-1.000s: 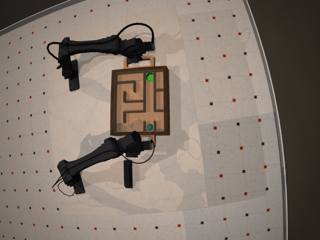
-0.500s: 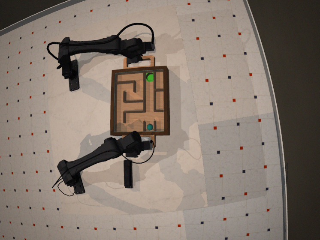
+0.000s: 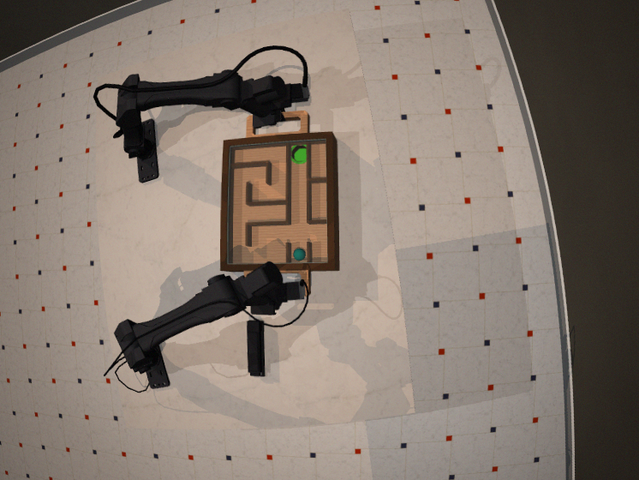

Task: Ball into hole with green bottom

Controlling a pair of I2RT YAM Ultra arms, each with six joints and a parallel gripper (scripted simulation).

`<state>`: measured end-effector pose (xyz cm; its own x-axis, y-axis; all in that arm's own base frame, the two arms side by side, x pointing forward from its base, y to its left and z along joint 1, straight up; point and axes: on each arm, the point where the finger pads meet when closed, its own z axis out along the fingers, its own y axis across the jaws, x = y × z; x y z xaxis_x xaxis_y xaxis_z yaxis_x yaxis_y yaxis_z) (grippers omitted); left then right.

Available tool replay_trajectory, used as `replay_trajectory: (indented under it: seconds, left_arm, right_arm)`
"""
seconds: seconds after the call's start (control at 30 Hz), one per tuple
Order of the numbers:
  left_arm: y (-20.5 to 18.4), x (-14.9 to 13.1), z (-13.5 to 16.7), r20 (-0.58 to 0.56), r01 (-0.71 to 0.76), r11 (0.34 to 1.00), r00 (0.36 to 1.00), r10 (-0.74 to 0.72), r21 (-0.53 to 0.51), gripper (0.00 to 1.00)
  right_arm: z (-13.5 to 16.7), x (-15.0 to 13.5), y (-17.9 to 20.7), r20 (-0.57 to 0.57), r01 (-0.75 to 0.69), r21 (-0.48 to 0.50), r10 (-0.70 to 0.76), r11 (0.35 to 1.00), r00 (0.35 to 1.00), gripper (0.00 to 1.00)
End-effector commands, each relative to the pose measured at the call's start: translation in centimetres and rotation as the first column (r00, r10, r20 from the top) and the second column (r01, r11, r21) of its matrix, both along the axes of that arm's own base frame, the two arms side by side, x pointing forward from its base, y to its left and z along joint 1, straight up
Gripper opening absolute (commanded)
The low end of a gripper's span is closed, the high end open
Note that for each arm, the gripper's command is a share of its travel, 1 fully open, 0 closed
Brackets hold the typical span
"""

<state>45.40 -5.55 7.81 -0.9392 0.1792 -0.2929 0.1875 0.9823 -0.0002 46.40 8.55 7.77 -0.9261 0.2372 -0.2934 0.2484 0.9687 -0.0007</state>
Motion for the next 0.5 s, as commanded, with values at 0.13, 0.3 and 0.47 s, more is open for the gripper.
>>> replay_trajectory:
  seconds: [0.13,0.3,0.47]
  left_arm:
    - [-0.2,0.1,3.3,0.036,0.021,1.0,0.999,-0.021,0.015,0.0]
    - [-0.2,0.2,4.3,0.046,0.021,1.0,0.999,-0.021,0.014,0.0]
    - [0.1,1.0,4.7,0.074,0.013,1.0,0.997,-0.014,0.011,0.0]
  right_arm:
    - [4.2,0.6,-0.9,0.063,0.029,0.005,-0.029,1.0,0.998,0.0]
    - [5.3,0.8,-0.9,0.075,0.019,-0.002,-0.018,1.0,0.997,0.0]
    - [5.5,1.3,-0.6,0.089,0.007,-0.008,-0.007,1.0,0.996,0.0]
